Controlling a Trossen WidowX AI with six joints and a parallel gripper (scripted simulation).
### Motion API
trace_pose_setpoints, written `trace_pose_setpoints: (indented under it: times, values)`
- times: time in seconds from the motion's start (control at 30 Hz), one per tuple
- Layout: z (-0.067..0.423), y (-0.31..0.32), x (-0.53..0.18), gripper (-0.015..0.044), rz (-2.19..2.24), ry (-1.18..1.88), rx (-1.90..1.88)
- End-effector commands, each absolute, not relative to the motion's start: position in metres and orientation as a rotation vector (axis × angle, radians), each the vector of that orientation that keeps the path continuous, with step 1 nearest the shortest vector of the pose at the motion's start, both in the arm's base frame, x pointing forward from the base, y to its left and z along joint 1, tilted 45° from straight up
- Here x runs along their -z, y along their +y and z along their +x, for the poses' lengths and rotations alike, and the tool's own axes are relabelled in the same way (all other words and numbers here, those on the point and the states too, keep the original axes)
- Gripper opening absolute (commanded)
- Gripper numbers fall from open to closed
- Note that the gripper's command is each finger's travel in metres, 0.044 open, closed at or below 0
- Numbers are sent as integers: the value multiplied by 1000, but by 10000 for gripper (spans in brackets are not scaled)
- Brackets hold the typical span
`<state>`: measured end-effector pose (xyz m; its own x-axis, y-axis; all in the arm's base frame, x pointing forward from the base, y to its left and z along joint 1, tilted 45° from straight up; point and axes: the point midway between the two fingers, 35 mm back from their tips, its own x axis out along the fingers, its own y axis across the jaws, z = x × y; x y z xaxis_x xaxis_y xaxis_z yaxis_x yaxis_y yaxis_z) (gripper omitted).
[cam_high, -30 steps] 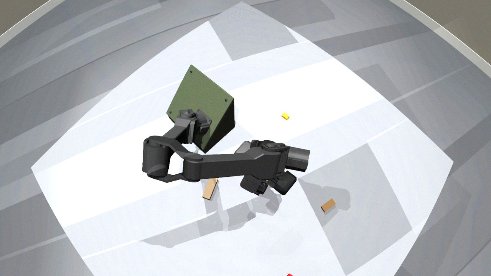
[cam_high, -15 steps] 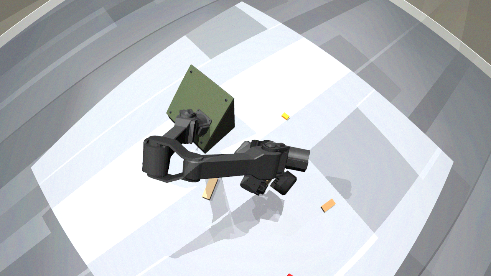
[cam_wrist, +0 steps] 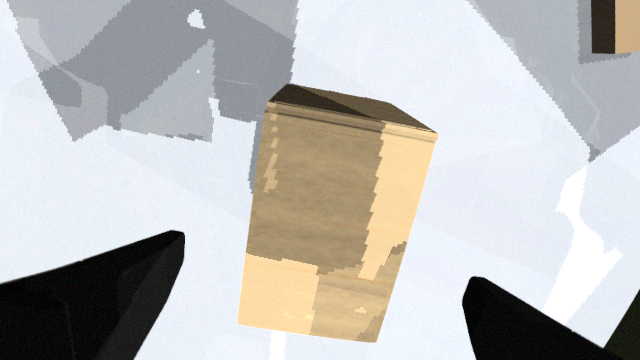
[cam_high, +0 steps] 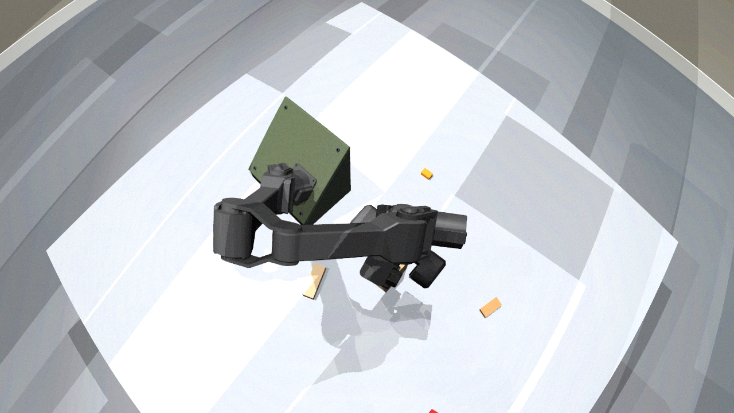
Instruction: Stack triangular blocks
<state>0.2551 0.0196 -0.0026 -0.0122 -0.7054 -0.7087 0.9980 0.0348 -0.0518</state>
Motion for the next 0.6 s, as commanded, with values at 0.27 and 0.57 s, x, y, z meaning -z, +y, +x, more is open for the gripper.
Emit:
trace_pose_setpoints:
  times: [0.27,0.57]
  values:
    - [255,81,-59,440,586,657,1451]
    - [257,77,-54,440,585,658,1439]
